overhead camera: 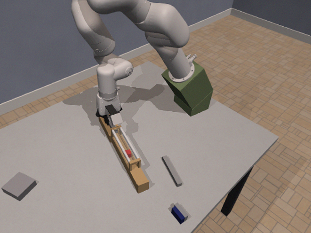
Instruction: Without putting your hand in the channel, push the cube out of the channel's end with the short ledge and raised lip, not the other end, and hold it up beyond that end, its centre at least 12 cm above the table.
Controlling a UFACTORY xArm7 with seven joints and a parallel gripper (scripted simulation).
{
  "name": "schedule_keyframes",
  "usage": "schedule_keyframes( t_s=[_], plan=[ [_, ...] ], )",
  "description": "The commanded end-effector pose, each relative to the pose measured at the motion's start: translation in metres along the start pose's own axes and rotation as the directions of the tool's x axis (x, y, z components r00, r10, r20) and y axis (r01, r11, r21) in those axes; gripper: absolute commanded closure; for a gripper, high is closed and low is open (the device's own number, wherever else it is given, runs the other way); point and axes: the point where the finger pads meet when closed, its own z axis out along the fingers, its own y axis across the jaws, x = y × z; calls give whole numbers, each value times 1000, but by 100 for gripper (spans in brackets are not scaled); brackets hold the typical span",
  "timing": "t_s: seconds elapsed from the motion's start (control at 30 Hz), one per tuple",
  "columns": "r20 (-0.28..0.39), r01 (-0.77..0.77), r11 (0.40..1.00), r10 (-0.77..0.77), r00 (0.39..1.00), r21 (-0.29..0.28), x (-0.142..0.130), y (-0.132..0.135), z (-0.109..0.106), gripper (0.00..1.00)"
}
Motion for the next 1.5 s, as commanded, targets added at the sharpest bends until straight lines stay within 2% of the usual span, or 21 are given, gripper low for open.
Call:
schedule_keyframes(
  t_s=[0.0,0.57,1.33,1.37,1.47],
  plan=[
    [0,0,1000,0,1000,-1,7,0,0,100],
    [0,0,1000,0,1000,-1,49,1,0,100],
    [0,0,1000,0,1000,-1,55,1,0,100],
    [0,0,1000,0,1000,-1,55,1,0,62],
    [0,0,1000,0,1000,-1,55,1,0,62]
  ],
)
